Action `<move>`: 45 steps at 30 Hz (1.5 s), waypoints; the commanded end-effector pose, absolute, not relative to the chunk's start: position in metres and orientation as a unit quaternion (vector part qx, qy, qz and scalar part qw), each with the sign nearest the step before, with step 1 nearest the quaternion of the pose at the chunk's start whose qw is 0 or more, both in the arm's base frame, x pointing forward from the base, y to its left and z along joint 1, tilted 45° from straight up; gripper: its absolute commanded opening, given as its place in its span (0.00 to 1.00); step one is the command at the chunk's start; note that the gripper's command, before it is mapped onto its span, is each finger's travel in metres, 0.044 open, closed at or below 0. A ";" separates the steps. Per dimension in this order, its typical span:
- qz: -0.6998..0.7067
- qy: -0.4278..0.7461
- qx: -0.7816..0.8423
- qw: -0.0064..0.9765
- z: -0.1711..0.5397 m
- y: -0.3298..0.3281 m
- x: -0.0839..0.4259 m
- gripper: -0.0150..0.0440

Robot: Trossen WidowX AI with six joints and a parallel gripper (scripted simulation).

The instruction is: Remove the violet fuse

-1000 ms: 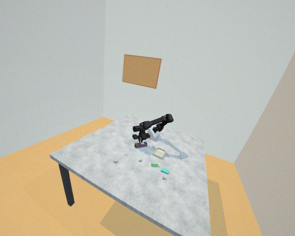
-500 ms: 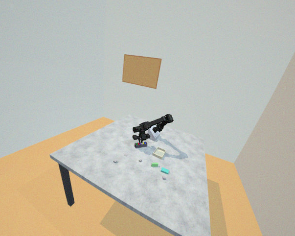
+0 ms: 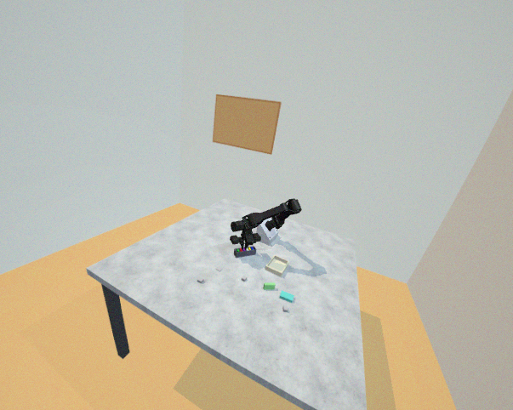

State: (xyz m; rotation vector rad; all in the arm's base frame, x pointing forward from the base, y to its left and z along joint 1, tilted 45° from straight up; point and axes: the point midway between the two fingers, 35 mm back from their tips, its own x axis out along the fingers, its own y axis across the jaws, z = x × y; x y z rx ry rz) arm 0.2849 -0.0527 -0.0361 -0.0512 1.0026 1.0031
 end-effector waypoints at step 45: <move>0.462 0.461 -0.023 0.757 -0.030 -0.058 0.283 0.25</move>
